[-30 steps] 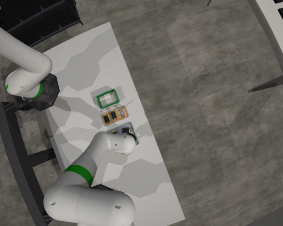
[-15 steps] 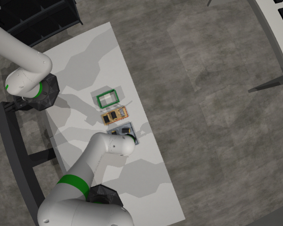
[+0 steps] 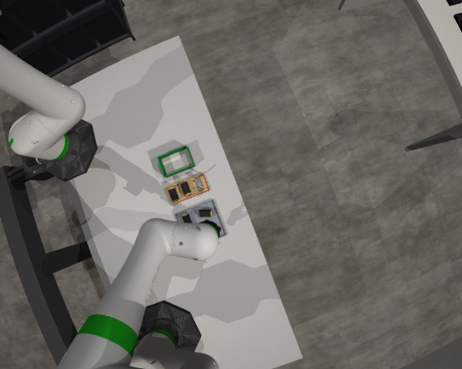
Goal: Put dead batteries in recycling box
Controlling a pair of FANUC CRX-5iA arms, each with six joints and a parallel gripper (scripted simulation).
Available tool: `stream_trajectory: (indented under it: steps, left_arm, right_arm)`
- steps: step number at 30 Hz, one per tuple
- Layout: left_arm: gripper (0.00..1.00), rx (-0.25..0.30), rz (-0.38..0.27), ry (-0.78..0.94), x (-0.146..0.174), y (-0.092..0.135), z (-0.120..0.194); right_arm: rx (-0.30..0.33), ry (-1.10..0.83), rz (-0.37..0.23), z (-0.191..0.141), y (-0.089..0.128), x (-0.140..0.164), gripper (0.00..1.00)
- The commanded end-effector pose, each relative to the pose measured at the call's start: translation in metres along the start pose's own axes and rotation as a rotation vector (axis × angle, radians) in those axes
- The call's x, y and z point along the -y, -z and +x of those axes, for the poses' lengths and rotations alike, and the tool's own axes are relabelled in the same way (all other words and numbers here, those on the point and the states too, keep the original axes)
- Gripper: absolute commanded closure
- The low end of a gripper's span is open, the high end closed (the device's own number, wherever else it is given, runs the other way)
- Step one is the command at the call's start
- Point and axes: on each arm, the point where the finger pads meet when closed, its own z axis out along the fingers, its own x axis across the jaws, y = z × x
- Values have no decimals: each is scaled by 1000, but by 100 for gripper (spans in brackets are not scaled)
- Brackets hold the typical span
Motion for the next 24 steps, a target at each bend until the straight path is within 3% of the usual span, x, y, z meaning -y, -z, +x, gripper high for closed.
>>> stream_trajectory:
  steps: [1, 14, 24]
  left_arm:
    - [0, 0, -2, 0, 0, 1, 0]
    - [0, 0, -2, 0, 0, 1, 0]
    - [0, 0, -2, 0, 0, 1, 0]
  right_arm:
    - [-1, 0, -1, 1, 13, 0, 43]
    - [-1, -39, -1, 1, 13, 0, 43]
    - [-1, -249, -1, 1, 13, 0, 43]
